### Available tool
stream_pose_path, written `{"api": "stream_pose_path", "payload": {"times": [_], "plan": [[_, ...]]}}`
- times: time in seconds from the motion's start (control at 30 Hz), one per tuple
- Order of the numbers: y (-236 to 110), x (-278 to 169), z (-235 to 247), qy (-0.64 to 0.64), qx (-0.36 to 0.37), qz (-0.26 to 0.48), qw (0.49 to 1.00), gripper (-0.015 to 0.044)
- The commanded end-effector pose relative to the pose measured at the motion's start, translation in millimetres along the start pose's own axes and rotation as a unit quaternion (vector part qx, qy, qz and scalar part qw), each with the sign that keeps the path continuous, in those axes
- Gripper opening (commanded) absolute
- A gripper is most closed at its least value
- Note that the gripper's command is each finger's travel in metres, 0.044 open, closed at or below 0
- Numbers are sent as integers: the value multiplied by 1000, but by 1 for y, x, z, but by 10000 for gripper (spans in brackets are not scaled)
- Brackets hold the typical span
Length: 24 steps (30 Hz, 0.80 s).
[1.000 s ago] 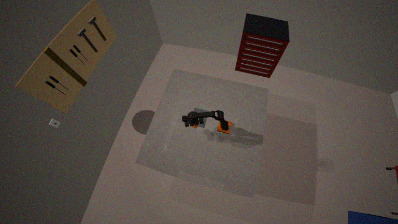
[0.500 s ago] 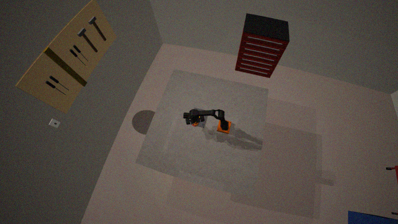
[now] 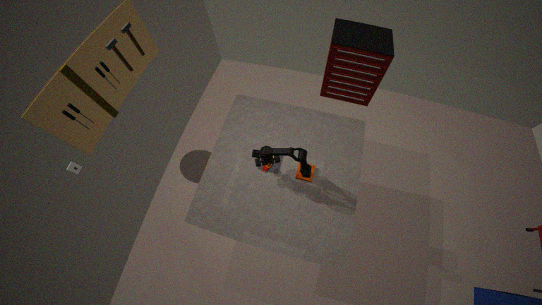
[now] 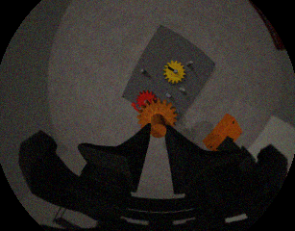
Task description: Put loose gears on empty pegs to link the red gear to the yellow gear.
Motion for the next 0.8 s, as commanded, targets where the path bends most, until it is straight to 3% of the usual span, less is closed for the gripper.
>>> {"api": "stream_pose_path", "payload": {"times": [0.0,0.77], "plan": [[3,4,-6,-2,1,-3,1000,0],[24,23,-31,-2,-1,-4,1000,0]]}}
Point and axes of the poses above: the point midway between the two fingers, 35 mm back from their tips, its own y axis out along the fingers, its own z axis across the jaws, x = y × z, the point moved 10 cm from there along -y, back along the fingers, and after that the axes turned 7 degrees about -y, right-handed, at the moved point
